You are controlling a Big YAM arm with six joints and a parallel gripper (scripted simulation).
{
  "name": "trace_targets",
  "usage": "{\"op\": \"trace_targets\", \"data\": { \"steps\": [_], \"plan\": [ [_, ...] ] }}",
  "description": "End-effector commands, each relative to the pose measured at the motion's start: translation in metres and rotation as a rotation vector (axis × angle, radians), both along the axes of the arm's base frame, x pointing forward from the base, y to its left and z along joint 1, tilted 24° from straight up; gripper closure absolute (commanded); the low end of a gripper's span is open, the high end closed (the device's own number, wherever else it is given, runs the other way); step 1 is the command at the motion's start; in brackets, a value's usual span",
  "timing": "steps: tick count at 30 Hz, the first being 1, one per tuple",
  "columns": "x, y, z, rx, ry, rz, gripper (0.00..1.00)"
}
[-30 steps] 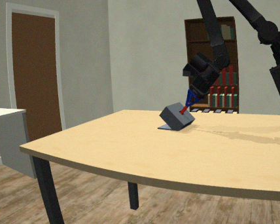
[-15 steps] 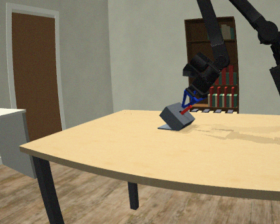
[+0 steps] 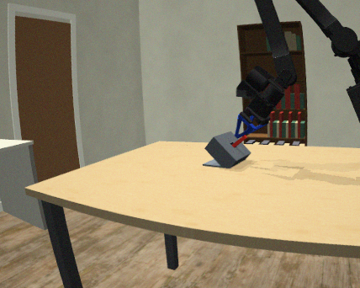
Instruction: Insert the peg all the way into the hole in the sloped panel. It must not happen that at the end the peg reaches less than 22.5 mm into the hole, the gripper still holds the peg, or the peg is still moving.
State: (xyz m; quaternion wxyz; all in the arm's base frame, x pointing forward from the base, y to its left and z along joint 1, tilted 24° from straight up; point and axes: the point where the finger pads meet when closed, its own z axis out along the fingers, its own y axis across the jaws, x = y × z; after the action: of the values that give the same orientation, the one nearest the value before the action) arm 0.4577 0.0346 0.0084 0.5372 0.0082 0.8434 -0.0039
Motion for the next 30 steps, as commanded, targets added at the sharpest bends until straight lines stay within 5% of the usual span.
{"op": "trace_targets", "data": {
  "steps": [1, 20, 30],
  "plan": [
    [-0.012, 0.006, 0.014, 0.010, -0.011, 0.005, 0.00],
    [-0.063, 0.006, 0.035, 0.006, -0.016, 0.002, 0.00],
    [-0.073, 0.006, 0.038, 0.005, -0.017, 0.002, 0.00]
  ]
}}
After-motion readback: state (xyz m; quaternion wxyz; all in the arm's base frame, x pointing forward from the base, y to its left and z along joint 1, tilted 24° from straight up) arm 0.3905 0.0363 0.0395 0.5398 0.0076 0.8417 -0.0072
